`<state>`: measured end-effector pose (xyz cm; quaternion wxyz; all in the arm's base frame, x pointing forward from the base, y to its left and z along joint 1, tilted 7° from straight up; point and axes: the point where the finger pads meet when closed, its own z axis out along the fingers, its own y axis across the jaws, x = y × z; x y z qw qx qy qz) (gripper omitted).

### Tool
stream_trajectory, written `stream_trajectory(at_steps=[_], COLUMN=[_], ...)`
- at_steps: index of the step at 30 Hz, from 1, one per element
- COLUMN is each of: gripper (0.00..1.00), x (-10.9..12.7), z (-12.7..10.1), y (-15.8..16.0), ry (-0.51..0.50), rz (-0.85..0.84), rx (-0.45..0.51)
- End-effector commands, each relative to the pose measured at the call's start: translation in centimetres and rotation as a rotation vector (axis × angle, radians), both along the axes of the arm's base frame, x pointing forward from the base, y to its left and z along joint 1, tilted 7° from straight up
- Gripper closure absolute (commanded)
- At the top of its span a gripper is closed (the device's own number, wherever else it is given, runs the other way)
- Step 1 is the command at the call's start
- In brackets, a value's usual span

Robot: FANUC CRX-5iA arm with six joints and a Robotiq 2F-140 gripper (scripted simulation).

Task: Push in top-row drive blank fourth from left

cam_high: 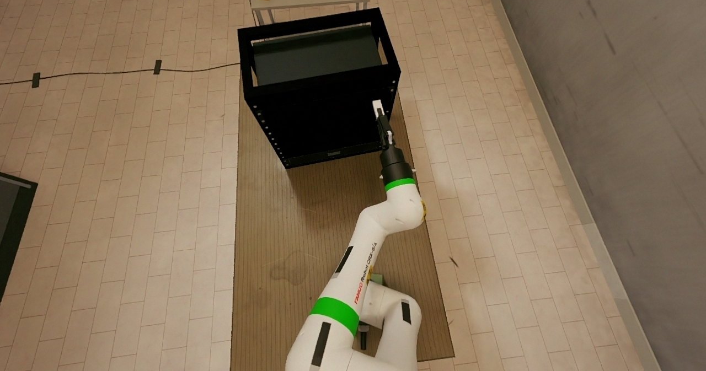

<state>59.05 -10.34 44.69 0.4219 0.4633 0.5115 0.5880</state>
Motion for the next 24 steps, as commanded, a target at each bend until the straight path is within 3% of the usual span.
stream_trajectory(at_steps=[1,24], gripper=[0.9,0.9], x=[0.0,1.2], z=[0.1,0.2], y=[0.0,0.2], ry=[0.01,0.01], rz=[0.01,0.01], rx=[0.002,0.002])
